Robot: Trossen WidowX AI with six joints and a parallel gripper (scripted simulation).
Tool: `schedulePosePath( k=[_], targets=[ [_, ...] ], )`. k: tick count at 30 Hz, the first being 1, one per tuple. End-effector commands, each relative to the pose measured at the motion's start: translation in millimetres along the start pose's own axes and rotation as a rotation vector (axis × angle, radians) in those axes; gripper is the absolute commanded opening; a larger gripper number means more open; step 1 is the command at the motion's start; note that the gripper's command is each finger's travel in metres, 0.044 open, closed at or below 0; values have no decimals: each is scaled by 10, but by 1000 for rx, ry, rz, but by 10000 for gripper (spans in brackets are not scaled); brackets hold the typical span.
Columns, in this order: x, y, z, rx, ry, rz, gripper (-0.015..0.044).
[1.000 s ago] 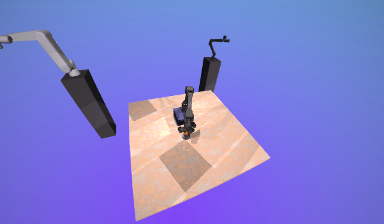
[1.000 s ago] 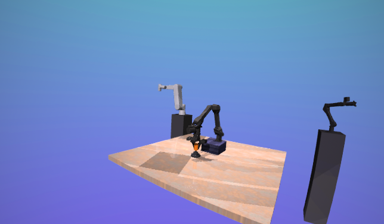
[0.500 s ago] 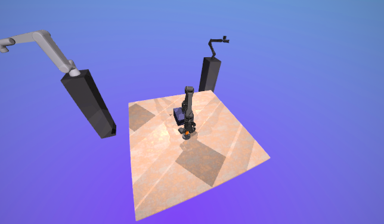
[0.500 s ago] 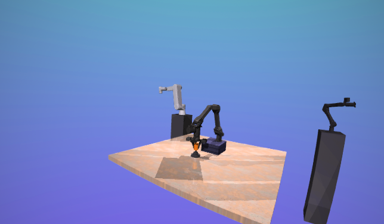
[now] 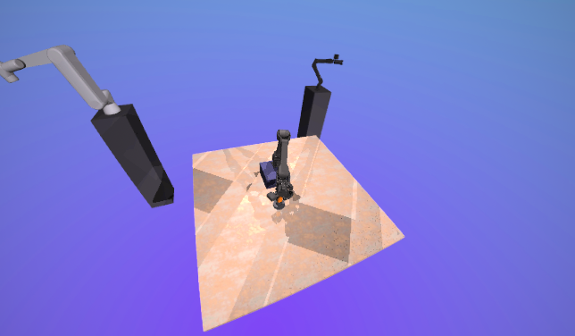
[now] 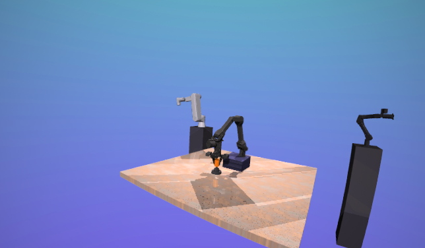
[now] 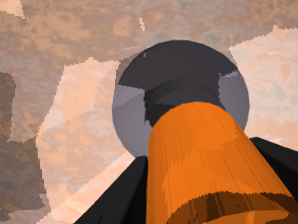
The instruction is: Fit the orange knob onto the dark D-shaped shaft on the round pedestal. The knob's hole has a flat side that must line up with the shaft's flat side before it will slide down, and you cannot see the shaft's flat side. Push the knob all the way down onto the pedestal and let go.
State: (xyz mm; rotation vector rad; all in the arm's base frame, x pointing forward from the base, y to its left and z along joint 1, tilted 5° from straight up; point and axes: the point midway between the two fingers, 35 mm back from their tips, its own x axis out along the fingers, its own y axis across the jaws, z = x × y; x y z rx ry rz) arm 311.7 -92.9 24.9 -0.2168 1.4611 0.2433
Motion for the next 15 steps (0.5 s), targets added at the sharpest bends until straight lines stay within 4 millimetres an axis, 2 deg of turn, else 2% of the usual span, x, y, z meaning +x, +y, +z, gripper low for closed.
schedulePosePath(
  k=[1,15],
  targets=[
    [6,10,-12,-5,-1,1,0],
    [-46,30,-38,-30,-1,1,0]
  ],
)
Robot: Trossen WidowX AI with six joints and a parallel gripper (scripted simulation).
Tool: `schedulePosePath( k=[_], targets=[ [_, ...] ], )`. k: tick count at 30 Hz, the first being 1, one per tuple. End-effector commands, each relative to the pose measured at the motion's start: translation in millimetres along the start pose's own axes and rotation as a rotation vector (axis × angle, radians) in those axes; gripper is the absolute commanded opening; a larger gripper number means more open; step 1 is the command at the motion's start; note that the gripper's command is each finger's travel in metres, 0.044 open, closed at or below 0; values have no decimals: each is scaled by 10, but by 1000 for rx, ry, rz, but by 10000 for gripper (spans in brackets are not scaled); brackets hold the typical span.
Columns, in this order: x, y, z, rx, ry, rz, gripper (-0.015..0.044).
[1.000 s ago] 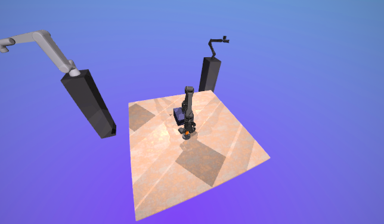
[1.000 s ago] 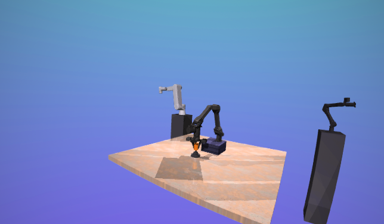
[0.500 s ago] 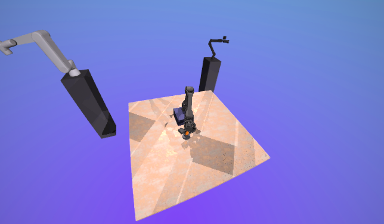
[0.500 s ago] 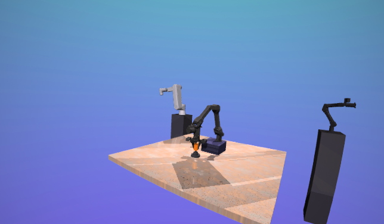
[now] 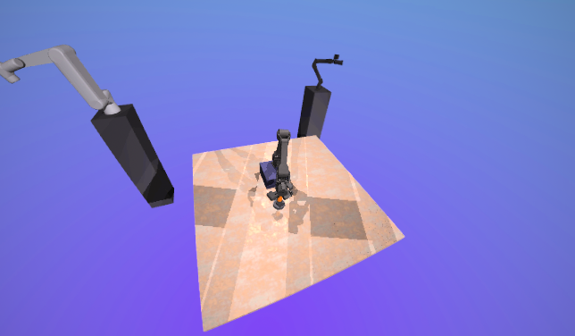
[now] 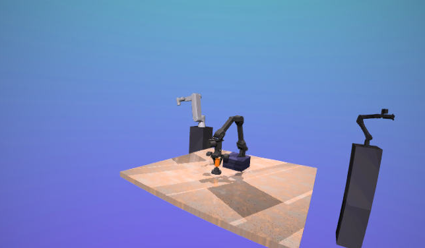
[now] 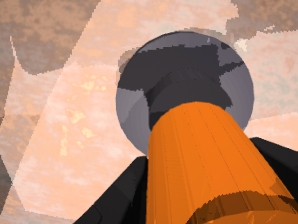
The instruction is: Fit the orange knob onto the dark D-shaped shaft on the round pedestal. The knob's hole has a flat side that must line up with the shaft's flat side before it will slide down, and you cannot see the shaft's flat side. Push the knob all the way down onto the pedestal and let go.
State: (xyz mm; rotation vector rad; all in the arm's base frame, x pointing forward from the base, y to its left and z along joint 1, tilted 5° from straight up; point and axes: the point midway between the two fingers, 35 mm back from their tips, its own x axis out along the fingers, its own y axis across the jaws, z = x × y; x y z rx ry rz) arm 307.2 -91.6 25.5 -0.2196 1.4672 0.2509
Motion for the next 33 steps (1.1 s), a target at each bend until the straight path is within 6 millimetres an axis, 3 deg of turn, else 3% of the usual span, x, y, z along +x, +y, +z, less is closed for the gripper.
schedulePosePath(
  k=[1,6,33],
  targets=[
    [-38,5,0,-52,-7,-3,0],
    [-46,2,5,-208,-6,-4,0],
    [-37,-20,38,-217,-7,-4,0]
  ],
)
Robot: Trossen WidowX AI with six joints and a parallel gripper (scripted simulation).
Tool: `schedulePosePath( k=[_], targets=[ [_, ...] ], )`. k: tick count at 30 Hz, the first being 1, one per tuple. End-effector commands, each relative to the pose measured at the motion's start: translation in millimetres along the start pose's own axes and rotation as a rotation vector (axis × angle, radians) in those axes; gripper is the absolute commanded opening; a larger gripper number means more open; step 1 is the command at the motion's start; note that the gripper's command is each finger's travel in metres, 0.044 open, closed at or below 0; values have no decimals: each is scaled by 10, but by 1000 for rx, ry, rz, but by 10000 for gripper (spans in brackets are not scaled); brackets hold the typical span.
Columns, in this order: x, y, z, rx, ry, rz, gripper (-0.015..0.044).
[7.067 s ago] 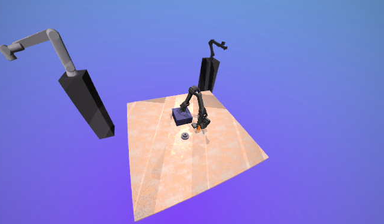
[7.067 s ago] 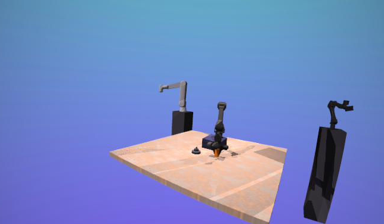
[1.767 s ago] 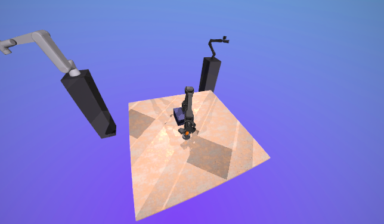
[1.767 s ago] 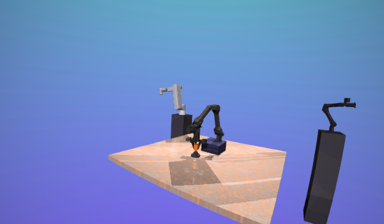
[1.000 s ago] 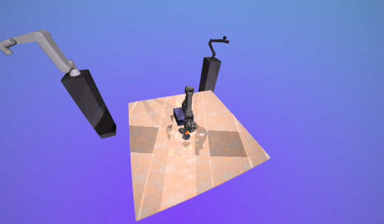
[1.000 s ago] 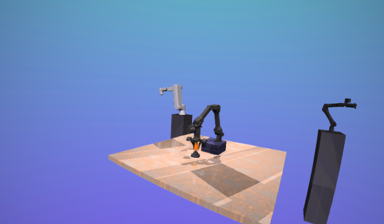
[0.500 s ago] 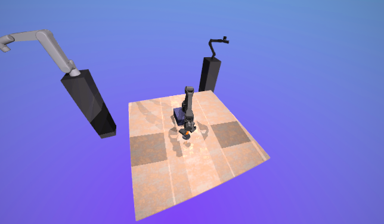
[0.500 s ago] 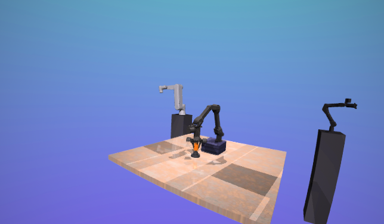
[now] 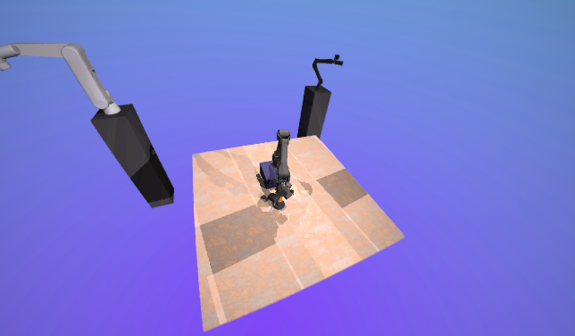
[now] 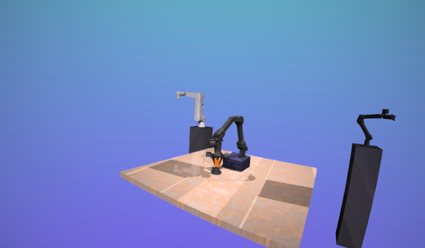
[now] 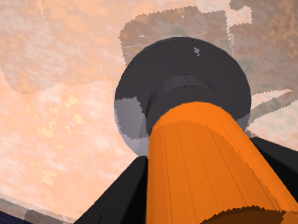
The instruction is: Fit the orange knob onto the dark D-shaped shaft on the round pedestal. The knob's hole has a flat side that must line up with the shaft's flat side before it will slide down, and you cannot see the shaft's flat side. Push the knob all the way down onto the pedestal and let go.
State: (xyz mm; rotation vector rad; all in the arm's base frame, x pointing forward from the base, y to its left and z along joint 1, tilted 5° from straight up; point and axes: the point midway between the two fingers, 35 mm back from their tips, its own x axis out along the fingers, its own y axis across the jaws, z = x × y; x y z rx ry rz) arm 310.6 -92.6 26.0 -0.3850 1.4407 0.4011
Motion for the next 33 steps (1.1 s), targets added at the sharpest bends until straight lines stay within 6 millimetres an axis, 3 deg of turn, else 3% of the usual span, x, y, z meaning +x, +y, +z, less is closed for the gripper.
schedulePosePath(
  k=[1,7,33],
  targets=[
    [-36,-1,7,-29,-5,-4,0],
    [-39,19,-11,-213,-5,-4,0],
    [12,18,-13,-213,-5,-4,0]
  ],
)
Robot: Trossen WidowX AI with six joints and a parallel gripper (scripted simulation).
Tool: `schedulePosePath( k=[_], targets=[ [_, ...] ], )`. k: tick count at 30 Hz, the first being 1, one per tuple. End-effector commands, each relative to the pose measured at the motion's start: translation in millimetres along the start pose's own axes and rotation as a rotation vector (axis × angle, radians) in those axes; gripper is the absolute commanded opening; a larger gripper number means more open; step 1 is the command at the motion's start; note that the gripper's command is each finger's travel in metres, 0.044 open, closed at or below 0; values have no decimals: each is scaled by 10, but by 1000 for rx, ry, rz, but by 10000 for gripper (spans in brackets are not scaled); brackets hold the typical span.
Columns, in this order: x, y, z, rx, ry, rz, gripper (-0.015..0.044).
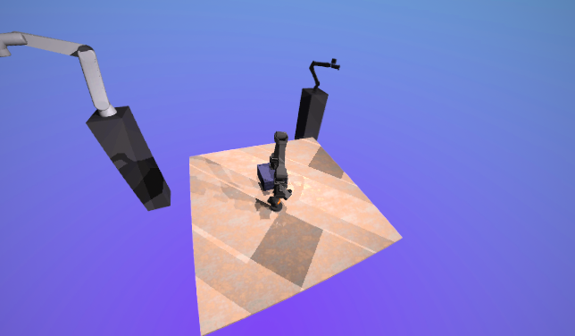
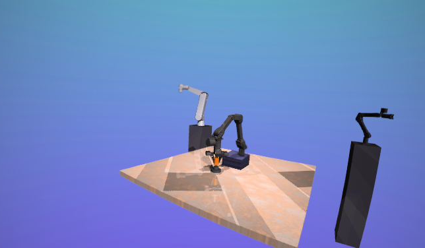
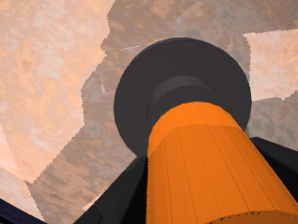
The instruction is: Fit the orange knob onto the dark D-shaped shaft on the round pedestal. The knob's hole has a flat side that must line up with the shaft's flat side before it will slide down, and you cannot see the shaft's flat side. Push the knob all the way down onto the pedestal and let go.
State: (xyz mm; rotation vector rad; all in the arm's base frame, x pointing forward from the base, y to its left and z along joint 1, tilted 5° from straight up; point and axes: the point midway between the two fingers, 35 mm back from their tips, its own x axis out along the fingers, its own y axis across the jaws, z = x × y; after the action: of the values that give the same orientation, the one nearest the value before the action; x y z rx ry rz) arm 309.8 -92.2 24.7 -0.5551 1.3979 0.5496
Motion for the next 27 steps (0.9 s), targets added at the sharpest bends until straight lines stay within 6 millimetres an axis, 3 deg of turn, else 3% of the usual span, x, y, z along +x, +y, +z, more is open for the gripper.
schedulePosePath(
  k=[1,9,16,27],
  targets=[
    [0,11,-4,-5,-1,1,0],
    [-47,15,-6,-13,-1,1,0],
    [-52,0,3,-214,-1,1,0],
    [-6,-20,16,-214,-1,1,0]
  ],
)
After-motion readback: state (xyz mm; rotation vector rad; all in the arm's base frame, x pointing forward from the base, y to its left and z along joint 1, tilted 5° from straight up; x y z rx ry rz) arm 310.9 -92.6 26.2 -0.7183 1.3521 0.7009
